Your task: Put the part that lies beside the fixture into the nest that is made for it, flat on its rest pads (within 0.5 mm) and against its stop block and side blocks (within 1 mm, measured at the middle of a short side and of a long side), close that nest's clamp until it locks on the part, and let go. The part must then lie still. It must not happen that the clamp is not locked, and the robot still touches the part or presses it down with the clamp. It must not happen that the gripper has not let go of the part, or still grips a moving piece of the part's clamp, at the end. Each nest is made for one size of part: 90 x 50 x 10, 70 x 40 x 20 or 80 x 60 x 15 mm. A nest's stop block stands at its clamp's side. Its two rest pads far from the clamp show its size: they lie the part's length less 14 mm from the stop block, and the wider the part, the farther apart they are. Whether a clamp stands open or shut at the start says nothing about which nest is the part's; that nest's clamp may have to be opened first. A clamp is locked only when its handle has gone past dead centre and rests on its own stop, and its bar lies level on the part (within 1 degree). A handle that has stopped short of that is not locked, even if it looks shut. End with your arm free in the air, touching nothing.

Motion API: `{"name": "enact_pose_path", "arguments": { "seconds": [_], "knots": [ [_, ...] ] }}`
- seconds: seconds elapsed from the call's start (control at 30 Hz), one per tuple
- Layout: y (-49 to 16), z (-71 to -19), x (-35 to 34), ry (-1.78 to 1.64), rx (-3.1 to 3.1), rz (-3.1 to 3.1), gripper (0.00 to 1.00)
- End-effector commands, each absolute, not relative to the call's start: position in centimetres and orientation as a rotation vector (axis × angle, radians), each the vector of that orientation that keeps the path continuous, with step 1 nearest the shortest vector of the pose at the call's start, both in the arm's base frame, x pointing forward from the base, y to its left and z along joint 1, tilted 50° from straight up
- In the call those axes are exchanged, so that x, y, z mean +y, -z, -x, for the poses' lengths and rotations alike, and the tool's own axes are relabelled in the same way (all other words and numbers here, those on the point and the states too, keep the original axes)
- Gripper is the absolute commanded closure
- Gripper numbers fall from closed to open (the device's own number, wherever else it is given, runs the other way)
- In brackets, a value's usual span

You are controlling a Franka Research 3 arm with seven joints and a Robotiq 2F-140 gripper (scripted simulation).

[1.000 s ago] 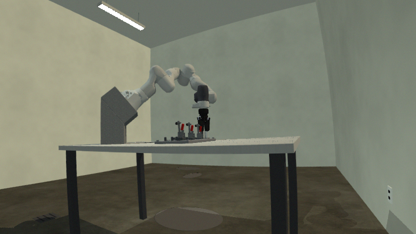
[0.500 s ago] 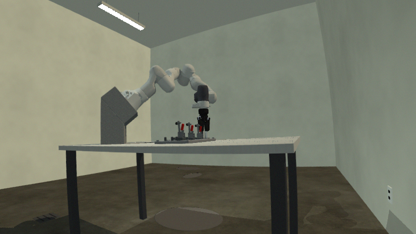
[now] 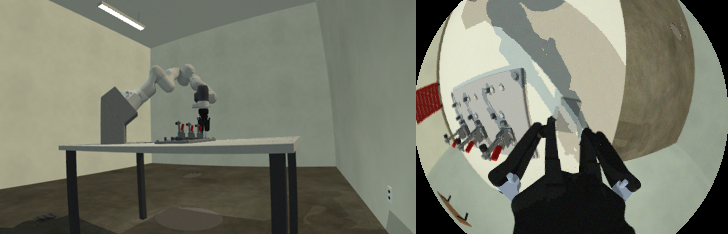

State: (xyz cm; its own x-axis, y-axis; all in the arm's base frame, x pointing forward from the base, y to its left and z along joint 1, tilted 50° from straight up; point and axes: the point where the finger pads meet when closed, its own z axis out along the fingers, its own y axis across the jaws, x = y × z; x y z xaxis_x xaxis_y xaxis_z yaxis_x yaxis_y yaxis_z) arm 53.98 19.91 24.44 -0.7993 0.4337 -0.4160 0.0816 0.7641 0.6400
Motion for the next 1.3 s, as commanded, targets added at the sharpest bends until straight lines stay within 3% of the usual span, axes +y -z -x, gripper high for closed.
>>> {"name": "enact_pose_path", "arguments": {
  "seconds": [0.0,1.27],
  "knots": [
    [-24.5,-54.1,19.9,-0.832,2.395,-0.381,1.0],
    [-30.2,-48.8,15.7,-0.832,2.395,-0.381,1.0]
  ]
}}
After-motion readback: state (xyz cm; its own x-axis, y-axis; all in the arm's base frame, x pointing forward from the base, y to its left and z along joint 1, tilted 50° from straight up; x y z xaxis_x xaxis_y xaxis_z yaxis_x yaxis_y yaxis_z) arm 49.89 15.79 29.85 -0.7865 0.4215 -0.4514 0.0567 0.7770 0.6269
